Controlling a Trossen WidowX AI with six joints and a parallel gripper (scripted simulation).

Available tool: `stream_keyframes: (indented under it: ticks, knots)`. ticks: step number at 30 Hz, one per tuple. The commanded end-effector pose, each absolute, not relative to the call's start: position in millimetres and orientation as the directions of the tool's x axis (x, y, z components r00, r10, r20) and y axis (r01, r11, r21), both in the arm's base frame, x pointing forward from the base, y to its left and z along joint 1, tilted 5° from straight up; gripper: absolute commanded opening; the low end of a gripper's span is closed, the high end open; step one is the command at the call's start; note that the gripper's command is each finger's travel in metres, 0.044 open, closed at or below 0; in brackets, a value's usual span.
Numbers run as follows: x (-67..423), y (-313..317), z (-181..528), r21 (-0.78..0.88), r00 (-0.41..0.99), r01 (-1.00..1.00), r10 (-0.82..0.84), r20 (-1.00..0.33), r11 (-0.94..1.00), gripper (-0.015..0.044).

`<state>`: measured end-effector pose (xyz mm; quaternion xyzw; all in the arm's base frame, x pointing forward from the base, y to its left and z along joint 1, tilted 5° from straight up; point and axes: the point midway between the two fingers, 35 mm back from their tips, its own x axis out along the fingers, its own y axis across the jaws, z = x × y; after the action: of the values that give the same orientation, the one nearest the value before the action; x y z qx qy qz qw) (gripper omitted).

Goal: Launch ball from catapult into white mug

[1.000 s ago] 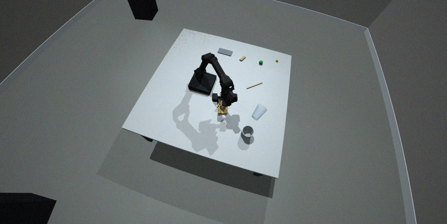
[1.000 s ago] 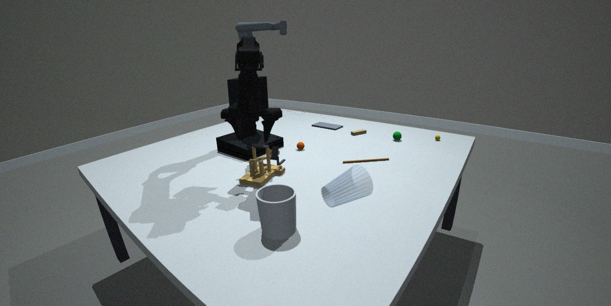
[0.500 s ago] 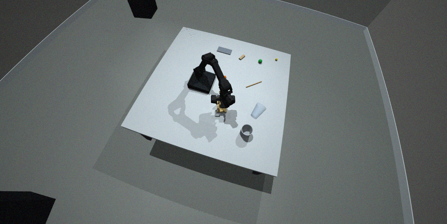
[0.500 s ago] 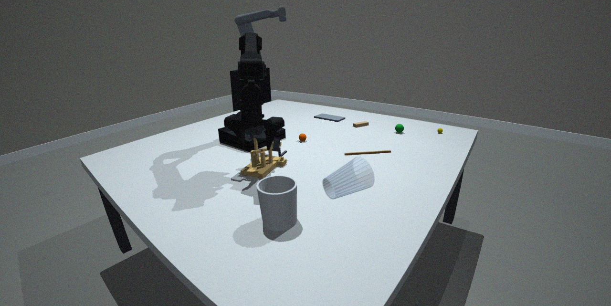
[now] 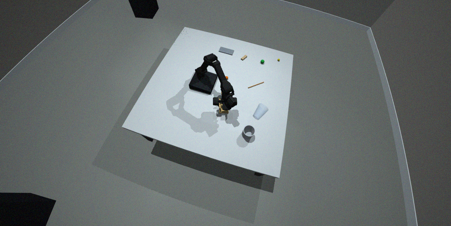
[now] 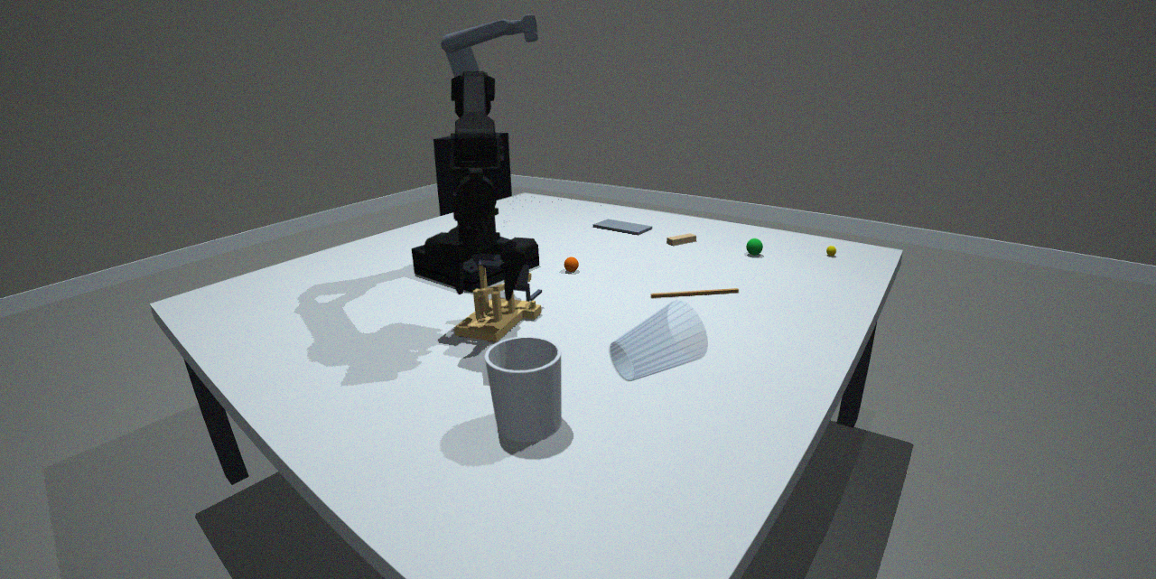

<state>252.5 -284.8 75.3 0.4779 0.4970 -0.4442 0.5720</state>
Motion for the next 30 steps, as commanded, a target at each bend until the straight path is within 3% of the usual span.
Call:
stream_keyframes:
  ticks: [1, 20, 30]
  knots:
    - [252, -283, 66, 0.102, 0.106, 0.984, -0.019, -0.994, 0.144, 0.0440]
    - [254, -282, 43, 0.102, 0.106, 0.984, -0.019, -0.994, 0.144, 0.0440]
    - [254, -284, 46, 0.103, 0.108, 0.984, -0.029, -0.994, 0.148, 0.0177]
